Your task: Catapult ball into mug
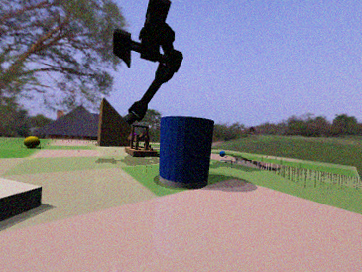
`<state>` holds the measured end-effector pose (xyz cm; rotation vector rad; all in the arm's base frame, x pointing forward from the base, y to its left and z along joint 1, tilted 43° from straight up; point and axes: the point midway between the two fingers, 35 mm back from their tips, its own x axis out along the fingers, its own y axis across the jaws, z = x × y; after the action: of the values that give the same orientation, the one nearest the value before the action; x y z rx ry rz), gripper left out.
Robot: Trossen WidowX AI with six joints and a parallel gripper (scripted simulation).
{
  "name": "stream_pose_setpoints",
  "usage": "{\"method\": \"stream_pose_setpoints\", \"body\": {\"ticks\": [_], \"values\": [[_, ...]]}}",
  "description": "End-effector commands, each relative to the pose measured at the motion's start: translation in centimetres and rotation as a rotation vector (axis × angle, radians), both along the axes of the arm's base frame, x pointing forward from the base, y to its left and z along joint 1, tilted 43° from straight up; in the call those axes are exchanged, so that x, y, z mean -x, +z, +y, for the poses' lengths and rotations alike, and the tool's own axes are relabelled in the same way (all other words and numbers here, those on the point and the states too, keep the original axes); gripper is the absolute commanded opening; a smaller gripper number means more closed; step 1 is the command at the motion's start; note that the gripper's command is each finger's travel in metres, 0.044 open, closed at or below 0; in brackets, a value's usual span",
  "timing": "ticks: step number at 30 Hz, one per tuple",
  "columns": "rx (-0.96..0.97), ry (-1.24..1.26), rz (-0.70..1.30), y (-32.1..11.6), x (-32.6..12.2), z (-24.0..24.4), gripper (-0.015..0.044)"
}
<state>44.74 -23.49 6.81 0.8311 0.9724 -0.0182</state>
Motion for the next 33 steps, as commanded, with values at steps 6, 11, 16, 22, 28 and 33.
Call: {"method": "stream_pose_setpoints", "body": {"ticks": [6, 11, 16, 22, 28, 33], "values": [[-0.039, -0.128, -0.215, 4.7, -5.9, -2.6, 0.0440], [-0.037, -0.126, -0.216, 4.8, -6.7, -2.7, 0.0440], [-0.035, -0.125, -0.215, 4.7, -7.0, -2.7, 0.0440], [-0.035, -0.125, -0.215, 4.7, -7.0, -2.7, 0.0440], [-0.035, -0.125, -0.215, 4.7, -7.0, -2.7, 0.0440], [-0.035, -0.125, -0.215, 4.7, -7.0, -2.7, 0.0387]]}}
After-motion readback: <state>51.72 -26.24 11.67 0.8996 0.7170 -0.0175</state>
